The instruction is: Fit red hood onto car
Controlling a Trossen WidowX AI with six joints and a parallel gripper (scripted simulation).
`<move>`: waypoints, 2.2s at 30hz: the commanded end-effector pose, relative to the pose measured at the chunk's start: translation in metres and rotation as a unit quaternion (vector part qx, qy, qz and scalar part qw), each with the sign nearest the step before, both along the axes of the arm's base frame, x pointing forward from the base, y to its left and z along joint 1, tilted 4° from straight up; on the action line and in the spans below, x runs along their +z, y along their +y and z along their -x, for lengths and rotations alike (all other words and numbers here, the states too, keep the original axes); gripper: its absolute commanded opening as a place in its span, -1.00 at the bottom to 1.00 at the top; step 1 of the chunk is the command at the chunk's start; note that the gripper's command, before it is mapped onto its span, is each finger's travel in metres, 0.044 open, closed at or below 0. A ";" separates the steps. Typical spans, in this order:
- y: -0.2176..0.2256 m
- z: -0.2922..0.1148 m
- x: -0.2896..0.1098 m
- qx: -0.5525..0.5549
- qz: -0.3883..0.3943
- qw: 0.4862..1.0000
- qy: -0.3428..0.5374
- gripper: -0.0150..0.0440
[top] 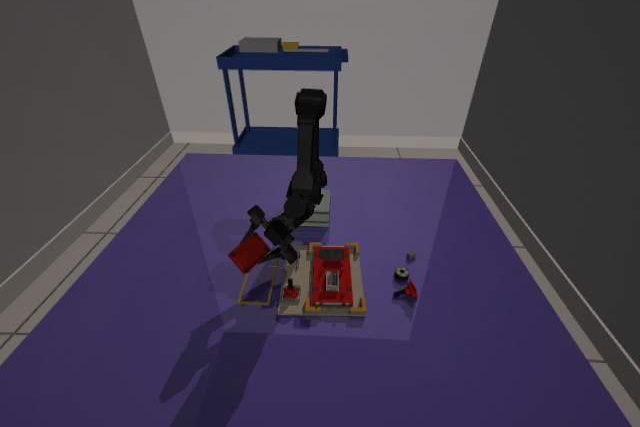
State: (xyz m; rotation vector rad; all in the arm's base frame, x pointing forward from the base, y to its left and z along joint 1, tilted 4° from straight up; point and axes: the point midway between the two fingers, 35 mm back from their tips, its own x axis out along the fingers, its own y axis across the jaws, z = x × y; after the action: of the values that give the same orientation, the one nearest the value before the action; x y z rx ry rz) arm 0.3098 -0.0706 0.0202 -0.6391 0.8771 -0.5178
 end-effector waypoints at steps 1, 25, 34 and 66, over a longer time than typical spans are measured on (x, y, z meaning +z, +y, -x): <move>0.000 0.000 0.000 0.033 0.031 0.998 0.039 -0.49; 0.000 0.000 0.000 0.239 0.240 0.895 0.289 -0.49; 0.000 0.000 -0.001 0.289 0.291 0.843 0.349 -0.49; 0.011 0.011 -0.041 0.463 0.467 0.503 0.561 -0.49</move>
State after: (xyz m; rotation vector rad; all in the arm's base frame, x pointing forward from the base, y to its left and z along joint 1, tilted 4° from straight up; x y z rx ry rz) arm 0.3027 -0.0605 -0.0134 -2.4121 1.1875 0.6166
